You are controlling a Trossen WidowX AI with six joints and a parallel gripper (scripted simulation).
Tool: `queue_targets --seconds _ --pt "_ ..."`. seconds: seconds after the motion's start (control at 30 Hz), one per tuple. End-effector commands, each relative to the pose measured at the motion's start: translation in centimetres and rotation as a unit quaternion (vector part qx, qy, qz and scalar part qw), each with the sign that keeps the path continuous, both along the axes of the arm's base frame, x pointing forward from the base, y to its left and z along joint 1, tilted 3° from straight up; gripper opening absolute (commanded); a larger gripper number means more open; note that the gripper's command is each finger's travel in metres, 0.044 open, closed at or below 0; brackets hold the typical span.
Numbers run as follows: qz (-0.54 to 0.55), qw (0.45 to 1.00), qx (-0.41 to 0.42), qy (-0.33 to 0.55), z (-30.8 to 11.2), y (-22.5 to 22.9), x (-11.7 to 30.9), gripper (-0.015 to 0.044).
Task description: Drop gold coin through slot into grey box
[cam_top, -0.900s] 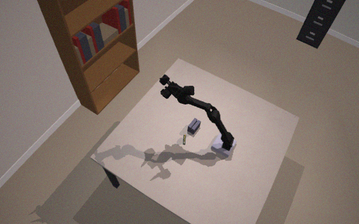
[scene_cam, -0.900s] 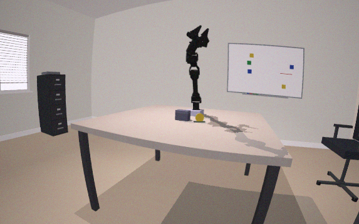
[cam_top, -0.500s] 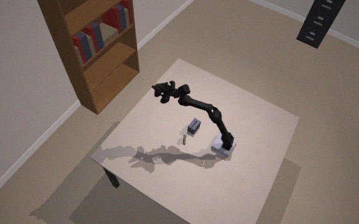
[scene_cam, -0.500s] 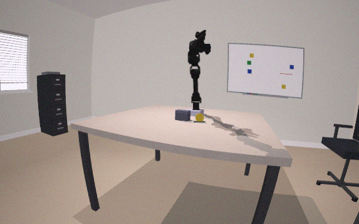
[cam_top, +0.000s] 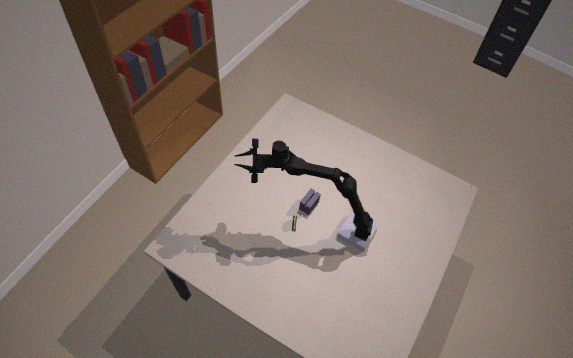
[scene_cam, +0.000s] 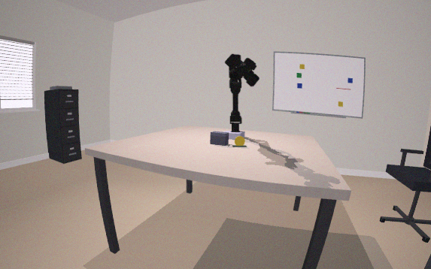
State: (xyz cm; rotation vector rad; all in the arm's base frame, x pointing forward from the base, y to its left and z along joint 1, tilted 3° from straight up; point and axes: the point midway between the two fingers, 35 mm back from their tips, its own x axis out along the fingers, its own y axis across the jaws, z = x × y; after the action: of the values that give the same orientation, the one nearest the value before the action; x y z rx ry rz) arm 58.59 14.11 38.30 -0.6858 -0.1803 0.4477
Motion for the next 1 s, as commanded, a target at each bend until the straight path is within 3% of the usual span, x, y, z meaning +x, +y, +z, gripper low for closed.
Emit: queue_targets --seconds 0.0,0.23,0.5,0.7,0.9,0.97 --pt "-0.055 0.954 0.16 0.248 -8.0 0.0 -1.3 0.0161" --pt "-0.164 0.832 0.295 0.44 -14.8 -0.3 -4.8 0.0161" --pt "-0.341 0.628 0.405 0.571 -21.3 -1.5 -11.0 0.0161" --pt "-0.493 0.454 0.451 0.589 -24.8 -2.9 -16.9 0.0161" --pt "-0.641 0.289 0.467 0.536 -26.6 -4.8 -23.4 0.0161" --pt "-0.663 0.265 0.467 0.521 -26.7 -5.2 -24.5 0.0161"
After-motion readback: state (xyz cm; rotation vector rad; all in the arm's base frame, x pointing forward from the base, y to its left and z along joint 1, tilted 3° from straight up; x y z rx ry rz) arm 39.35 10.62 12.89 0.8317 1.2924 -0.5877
